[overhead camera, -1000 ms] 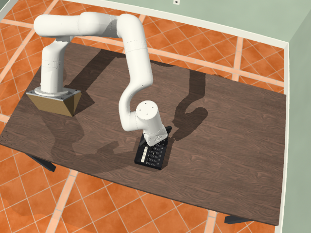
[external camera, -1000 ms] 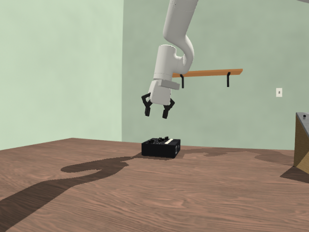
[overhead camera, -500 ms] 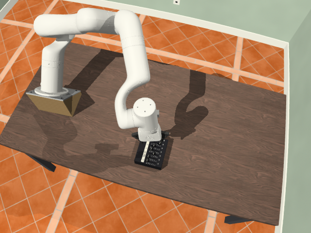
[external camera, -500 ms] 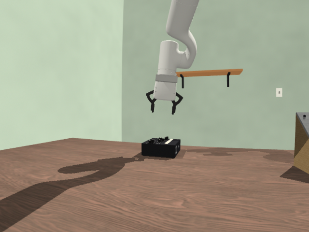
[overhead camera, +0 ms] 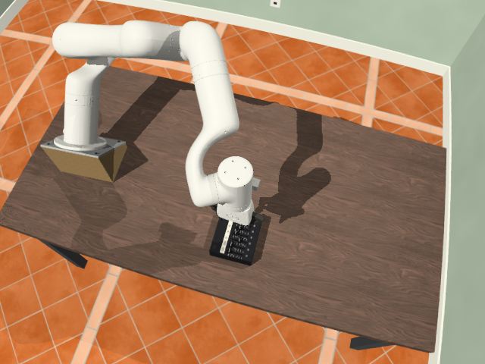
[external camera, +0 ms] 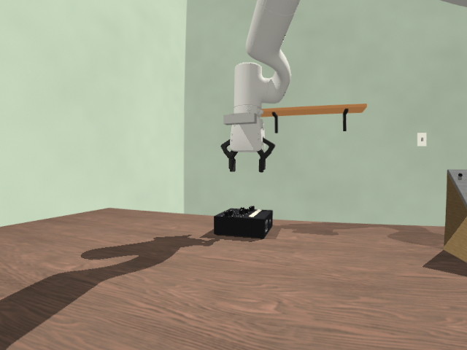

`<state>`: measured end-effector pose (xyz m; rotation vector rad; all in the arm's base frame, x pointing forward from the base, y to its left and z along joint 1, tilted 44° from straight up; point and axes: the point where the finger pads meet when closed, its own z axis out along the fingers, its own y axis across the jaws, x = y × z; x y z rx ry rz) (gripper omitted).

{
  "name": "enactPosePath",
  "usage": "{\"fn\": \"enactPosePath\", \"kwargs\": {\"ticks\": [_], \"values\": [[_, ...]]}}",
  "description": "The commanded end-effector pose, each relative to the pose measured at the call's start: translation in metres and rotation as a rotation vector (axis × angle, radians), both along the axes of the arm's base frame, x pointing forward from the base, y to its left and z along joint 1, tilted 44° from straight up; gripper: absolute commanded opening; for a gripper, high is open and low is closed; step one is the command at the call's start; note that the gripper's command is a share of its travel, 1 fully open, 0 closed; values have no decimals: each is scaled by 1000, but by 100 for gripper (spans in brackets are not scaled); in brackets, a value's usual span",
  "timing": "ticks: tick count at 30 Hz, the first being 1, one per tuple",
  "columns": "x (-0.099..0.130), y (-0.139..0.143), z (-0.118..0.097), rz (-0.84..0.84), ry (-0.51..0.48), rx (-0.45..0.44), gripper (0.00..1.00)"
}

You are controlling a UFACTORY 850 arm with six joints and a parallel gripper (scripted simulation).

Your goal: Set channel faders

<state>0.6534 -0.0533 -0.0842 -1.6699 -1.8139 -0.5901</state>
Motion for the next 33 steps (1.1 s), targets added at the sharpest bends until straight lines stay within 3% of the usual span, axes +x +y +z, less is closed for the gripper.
{"fn": "enactPosePath", "kwargs": {"ticks": [1, 9, 11, 12, 18, 25, 26, 28, 29, 33], "values": [[-1, 6, -11, -186, 197, -32, 100], [-9, 22, -41, -396, 378, -67, 100], [-9, 22, -41, -396, 378, -67, 100], [-10, 24, -45, -477, 453, -80, 100], [-15, 32, -62, -632, 590, -104, 100], [-17, 35, -66, -820, 765, -136, 100], [-17, 35, -66, -846, 790, -141, 0], [-17, 35, -66, -846, 790, -141, 0], [-17, 35, -66, -922, 864, -156, 0], [-17, 35, -66, -1011, 957, -179, 0]]}}
